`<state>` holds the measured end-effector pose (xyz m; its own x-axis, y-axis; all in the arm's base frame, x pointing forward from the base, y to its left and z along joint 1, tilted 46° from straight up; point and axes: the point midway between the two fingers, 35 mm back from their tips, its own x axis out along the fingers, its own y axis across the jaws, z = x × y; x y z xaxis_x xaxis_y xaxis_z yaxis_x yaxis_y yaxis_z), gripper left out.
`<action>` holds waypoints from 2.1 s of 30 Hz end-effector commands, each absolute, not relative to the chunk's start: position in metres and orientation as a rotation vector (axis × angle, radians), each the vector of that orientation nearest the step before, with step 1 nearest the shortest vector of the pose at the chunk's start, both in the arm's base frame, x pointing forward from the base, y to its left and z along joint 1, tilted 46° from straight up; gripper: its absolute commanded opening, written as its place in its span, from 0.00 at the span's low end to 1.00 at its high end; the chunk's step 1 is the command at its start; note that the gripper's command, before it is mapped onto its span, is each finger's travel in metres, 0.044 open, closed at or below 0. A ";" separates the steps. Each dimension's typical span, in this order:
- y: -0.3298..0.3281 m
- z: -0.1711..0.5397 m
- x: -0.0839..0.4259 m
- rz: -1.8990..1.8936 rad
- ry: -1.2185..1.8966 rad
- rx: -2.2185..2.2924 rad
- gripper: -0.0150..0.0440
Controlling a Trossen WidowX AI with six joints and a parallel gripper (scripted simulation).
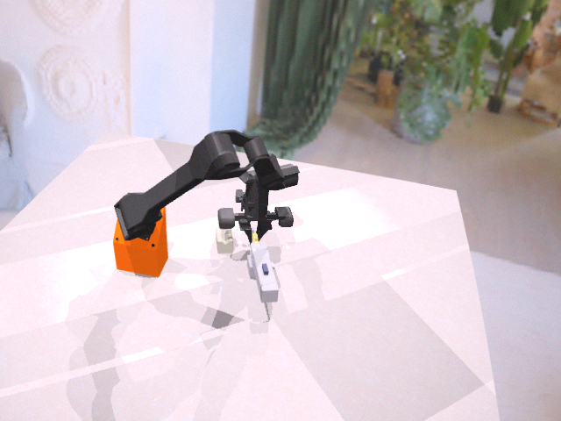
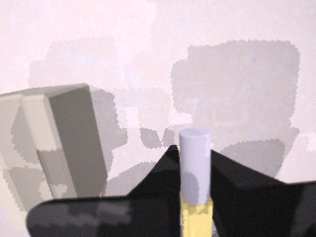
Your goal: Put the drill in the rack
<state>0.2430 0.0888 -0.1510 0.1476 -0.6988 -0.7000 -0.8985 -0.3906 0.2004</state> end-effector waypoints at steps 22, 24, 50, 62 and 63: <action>0.111 -0.178 0.228 1.083 1.551 -2.155 0.25; 0.112 -0.180 0.228 1.083 1.551 -2.155 0.25; 0.124 -0.177 0.221 1.084 1.550 -2.154 0.25; 0.129 -0.171 0.220 1.085 1.550 -2.154 0.25; 0.130 -0.171 0.220 1.085 1.550 -2.154 0.25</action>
<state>0.2202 0.1278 -0.1725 0.1477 -0.6962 -0.7024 -0.8977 -0.3925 0.2003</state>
